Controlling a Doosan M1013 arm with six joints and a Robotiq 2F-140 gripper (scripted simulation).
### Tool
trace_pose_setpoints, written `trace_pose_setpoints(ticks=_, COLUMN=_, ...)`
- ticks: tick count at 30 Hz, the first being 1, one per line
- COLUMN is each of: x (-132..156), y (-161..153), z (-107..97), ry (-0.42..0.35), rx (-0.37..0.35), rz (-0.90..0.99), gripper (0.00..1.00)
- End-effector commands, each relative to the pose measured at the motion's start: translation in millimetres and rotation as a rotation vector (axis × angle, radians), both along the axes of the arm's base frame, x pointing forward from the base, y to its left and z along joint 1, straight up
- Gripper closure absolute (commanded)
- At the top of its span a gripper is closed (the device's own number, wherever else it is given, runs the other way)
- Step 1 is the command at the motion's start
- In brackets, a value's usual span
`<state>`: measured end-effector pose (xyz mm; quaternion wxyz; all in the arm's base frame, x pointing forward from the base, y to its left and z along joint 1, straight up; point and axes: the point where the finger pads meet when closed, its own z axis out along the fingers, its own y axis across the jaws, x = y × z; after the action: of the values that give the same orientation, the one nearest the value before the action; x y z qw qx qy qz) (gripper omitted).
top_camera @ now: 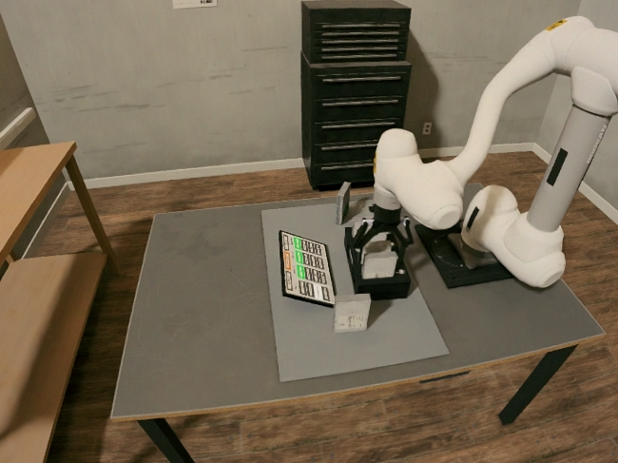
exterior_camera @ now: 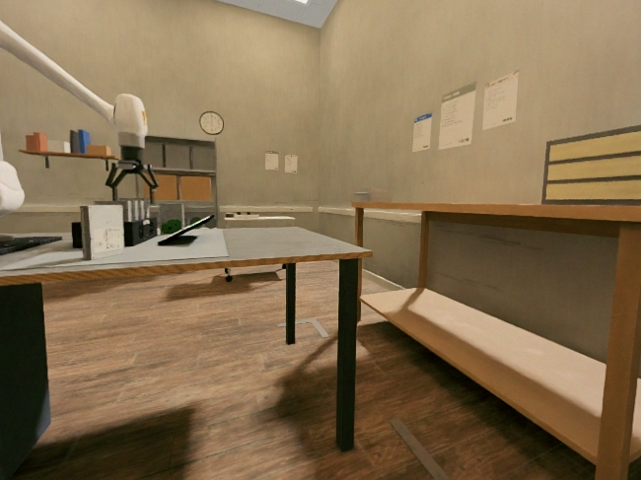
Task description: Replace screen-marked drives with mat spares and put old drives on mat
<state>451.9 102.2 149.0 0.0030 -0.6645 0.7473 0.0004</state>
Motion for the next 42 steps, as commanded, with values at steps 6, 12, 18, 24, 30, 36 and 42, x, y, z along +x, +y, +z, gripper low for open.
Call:
trace_pose_setpoints(ticks=6, x=0.4, y=0.2, z=-15.7, ry=-0.001, rx=0.000, rz=0.000, gripper=0.11)
trace_pose_setpoints(ticks=12, x=0.5, y=0.3, z=-25.5, ry=-0.001, rx=0.000, rz=0.000, gripper=0.11)
trace_pose_setpoints(ticks=18, x=0.5, y=0.3, z=-29.5, ry=-0.001, rx=0.000, rz=0.000, gripper=0.11)
trace_pose_setpoints(ticks=24, x=0.5, y=0.3, z=-32.1, ry=-0.001, rx=0.000, rz=0.000, gripper=0.11)
trace_pose_setpoints(ticks=30, x=0.5, y=0.3, z=-32.3, ry=-0.001, rx=0.000, rz=0.000, gripper=0.11)
trace_pose_setpoints(ticks=36, x=0.5, y=0.3, z=-32.3, ry=-0.001, rx=0.000, rz=0.000, gripper=0.11)
trace_pose_setpoints(ticks=42, x=0.5, y=0.3, z=-32.3, ry=-0.001, rx=0.000, rz=0.000, gripper=0.27)
